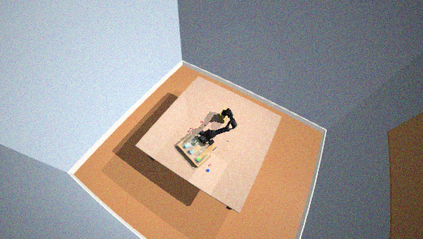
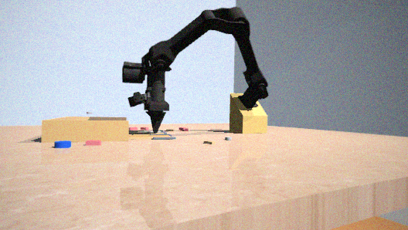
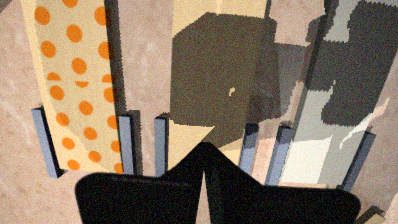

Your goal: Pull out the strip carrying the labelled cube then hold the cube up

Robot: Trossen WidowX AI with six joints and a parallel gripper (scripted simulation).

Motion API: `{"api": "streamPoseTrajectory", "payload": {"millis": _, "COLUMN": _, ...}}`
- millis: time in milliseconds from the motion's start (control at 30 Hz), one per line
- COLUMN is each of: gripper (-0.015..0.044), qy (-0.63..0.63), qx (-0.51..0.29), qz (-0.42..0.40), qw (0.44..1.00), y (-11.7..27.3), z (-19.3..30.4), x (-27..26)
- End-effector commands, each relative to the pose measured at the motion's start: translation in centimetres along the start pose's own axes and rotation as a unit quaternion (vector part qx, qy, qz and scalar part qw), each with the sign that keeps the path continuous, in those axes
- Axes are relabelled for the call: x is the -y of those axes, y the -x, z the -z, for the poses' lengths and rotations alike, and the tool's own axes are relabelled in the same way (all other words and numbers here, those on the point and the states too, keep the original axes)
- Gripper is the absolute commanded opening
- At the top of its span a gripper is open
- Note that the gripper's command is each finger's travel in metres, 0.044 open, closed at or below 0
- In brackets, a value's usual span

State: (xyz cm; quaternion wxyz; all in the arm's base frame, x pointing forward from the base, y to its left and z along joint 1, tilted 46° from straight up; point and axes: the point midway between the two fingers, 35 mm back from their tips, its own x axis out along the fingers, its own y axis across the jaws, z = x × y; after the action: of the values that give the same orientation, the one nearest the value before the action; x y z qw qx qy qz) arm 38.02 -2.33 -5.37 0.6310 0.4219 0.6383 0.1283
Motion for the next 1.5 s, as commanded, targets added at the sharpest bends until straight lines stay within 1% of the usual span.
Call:
{"api": "streamPoseTrajectory", "payload": {"millis": 0, "gripper": 0.0, "qy": -0.001, "qx": 0.0, "qz": -0.002, "qw": 1.0, "y": -0.1, "z": 0.0, "x": 0.0}}
{"api": "streamPoseTrajectory", "payload": {"millis": 1033, "gripper": 0.0, "qy": -0.001, "qx": 0.0, "qz": -0.002, "qw": 1.0, "y": -0.4, "z": -0.1, "x": -0.1}}
{"api": "streamPoseTrajectory", "payload": {"millis": 1467, "gripper": 0.0, "qy": -0.002, "qx": 0.0, "qz": -0.002, "qw": 1.0, "y": -0.4, "z": 1.8, "x": 0.0}}
